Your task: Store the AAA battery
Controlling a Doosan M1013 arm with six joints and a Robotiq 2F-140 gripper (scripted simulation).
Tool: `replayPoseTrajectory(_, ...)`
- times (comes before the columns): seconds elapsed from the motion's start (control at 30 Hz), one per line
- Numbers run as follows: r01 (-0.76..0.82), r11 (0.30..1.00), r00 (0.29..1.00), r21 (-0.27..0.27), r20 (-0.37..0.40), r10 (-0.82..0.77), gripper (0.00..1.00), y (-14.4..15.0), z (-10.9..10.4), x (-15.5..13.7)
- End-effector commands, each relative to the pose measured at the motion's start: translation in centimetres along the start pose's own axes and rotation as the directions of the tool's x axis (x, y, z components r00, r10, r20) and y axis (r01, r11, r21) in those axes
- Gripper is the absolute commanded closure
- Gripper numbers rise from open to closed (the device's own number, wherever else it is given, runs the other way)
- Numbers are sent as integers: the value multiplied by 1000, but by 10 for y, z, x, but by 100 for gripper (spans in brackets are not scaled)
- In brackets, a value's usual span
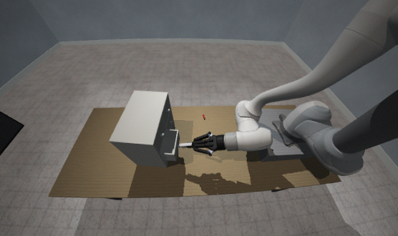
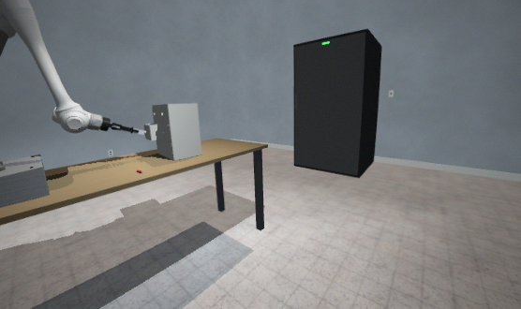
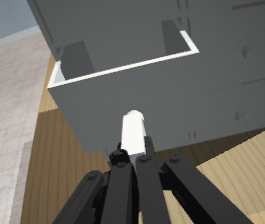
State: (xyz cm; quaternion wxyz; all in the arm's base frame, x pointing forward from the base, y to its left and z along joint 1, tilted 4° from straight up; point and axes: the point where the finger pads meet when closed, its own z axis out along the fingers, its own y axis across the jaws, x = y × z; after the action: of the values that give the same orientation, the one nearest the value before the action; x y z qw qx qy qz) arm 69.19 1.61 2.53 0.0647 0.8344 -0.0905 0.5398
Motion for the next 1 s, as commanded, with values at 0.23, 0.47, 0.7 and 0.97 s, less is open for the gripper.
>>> replayPoseTrajectory(0.23,0,1000,1000,0,0,0,100,0,18,7)
replayPoseTrajectory(0.47,0,1000,1000,0,0,0,100,0,27,10)
replayPoseTrajectory(0.7,0,1000,1000,0,0,0,100,0,38,14)
replayPoseTrajectory(0.97,0,1000,1000,0,0,0,100,0,48,18)
